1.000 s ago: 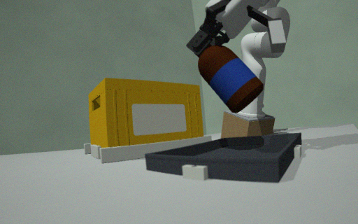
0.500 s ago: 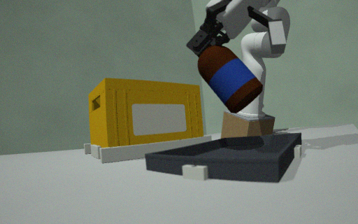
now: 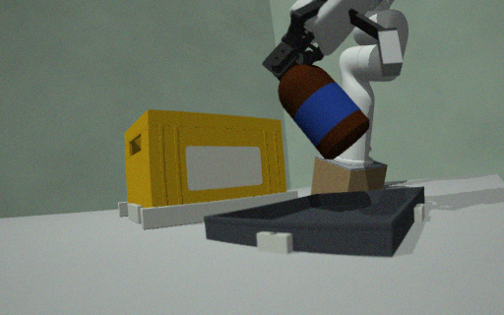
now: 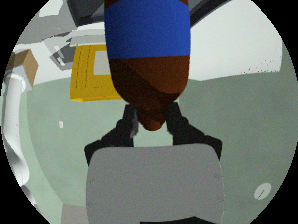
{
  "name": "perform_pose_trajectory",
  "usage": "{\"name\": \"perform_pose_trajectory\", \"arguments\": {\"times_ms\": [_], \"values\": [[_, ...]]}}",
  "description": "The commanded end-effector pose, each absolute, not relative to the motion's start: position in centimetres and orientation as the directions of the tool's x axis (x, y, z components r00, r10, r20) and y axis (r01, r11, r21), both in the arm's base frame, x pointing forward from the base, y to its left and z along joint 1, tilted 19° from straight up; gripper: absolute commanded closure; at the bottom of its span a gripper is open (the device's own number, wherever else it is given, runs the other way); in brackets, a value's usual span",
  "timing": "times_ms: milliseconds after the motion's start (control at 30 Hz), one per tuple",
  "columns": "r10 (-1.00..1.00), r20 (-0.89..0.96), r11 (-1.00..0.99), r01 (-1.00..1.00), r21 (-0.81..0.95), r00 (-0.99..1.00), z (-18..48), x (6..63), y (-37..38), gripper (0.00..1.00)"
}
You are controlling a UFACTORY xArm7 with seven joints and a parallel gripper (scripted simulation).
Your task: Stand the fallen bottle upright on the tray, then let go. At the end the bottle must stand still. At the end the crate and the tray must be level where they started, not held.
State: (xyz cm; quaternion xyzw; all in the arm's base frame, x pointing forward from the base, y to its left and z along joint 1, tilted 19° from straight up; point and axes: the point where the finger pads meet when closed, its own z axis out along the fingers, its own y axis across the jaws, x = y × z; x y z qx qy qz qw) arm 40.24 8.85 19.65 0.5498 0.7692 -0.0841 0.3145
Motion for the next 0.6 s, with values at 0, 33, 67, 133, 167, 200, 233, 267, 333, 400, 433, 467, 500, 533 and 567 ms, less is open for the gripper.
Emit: {"name": "perform_pose_trajectory", "arguments": {"times_ms": [0,33,67,133,167,200,233,267,333,400,433,467,500,533,567], "values": [[0.788,-0.584,0.380,0.899,0.217,-0.192,19.74,40.30,8.84,1.00],[0.786,-0.588,0.380,0.899,0.217,-0.190,19.73,40.29,8.84,1.00],[0.784,-0.591,0.380,0.900,0.216,-0.189,19.71,40.28,8.84,1.00],[0.778,-0.600,0.379,0.900,0.214,-0.185,19.69,40.26,8.84,1.00],[0.775,-0.604,0.379,0.900,0.214,-0.183,19.67,40.25,8.84,1.00],[0.772,-0.609,0.379,0.901,0.213,-0.181,19.66,40.24,8.84,1.00],[0.769,-0.614,0.379,0.901,0.212,-0.178,19.65,40.23,8.84,1.00],[0.765,-0.620,0.379,0.901,0.212,-0.176,19.64,40.22,8.84,1.00],[0.761,-0.625,0.379,0.901,0.212,-0.173,19.64,40.22,8.84,1.00],[0.757,-0.630,0.378,0.901,0.211,-0.170,19.63,40.21,8.84,1.00],[0.754,-0.636,0.378,0.901,0.211,-0.167,19.63,40.21,8.84,1.00],[0.750,-0.641,0.378,0.901,0.211,-0.164,19.64,40.20,8.85,1.00],[0.746,-0.646,0.378,0.901,0.211,-0.161,19.64,40.20,8.85,1.00],[0.742,-0.652,0.378,0.901,0.212,-0.158,19.65,40.20,8.86,1.00],[0.738,-0.657,0.378,0.901,0.212,-0.155,19.66,40.21,8.86,1.00]]}}
